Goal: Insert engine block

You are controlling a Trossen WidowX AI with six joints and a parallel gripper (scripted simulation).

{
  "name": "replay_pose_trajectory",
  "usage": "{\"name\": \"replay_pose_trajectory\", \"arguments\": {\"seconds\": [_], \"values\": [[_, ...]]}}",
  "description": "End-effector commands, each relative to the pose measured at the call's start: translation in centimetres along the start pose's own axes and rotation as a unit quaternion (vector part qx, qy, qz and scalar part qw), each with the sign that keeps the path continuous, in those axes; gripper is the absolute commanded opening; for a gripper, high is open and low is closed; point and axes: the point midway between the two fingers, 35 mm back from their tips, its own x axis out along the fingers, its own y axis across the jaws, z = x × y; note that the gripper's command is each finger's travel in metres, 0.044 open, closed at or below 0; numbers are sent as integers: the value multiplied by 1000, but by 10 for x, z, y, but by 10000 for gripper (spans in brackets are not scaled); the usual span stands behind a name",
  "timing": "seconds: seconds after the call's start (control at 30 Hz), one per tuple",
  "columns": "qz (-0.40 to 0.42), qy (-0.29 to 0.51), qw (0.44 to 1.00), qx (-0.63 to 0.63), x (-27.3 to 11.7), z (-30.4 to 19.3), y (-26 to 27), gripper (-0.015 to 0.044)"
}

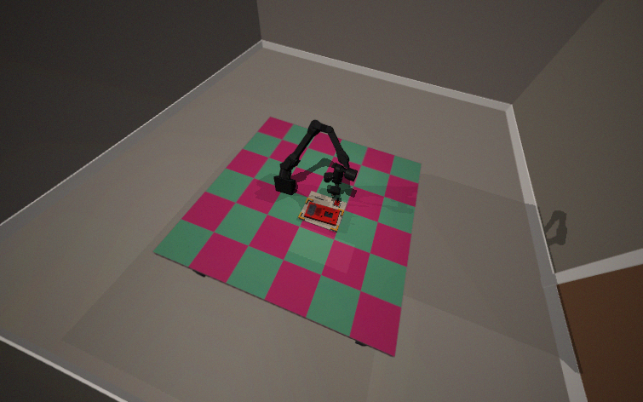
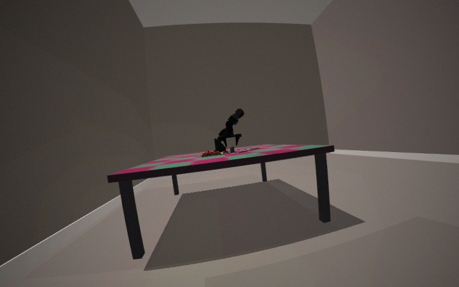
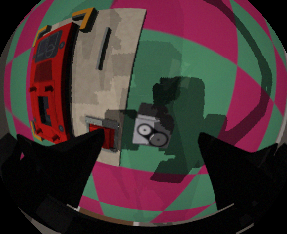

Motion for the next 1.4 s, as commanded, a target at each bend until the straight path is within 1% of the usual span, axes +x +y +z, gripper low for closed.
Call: {"name": "replay_pose_trajectory", "arguments": {"seconds": [0.0, 0.33, 0.67, 1.0, 1.37], "values": [[0, 1, 999, -54, -2, 0, 0, 440], [1, 0, 974, -226, -7, -1, 0, 440], [1, 0, 921, -390, -12, -1, 0, 440], [2, -1, 839, -544, -17, -1, 0, 440], [2, -1, 721, -693, -22, -1, 0, 440]]}}
